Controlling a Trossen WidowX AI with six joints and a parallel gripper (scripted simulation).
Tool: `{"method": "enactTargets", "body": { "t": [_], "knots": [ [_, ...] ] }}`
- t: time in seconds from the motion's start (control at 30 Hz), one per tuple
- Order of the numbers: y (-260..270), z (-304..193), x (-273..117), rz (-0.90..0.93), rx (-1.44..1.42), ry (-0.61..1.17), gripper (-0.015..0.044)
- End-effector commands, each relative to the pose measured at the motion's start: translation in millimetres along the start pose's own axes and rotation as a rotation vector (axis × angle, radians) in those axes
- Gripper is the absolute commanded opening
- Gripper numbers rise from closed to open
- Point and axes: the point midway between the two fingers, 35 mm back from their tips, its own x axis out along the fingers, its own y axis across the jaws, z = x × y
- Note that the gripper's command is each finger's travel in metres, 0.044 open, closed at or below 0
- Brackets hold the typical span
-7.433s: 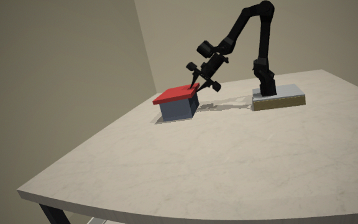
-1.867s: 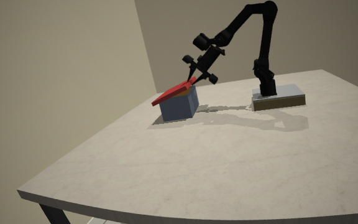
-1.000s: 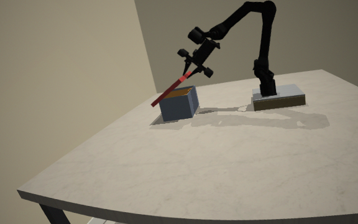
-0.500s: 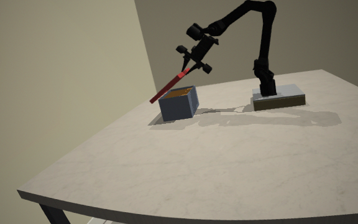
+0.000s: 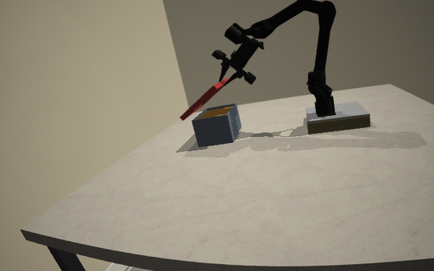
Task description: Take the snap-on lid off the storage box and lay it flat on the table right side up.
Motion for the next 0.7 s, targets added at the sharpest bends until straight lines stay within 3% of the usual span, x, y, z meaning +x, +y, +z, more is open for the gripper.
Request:
{"method": "enactTargets", "body": {
  "t": [0.0,0.67],
  "knots": [
    [9,1,-6,0.018,0.000,-0.005,0.0000],
    [27,1,-22,0.018,0.000,-0.004,0.0000]
  ]
}}
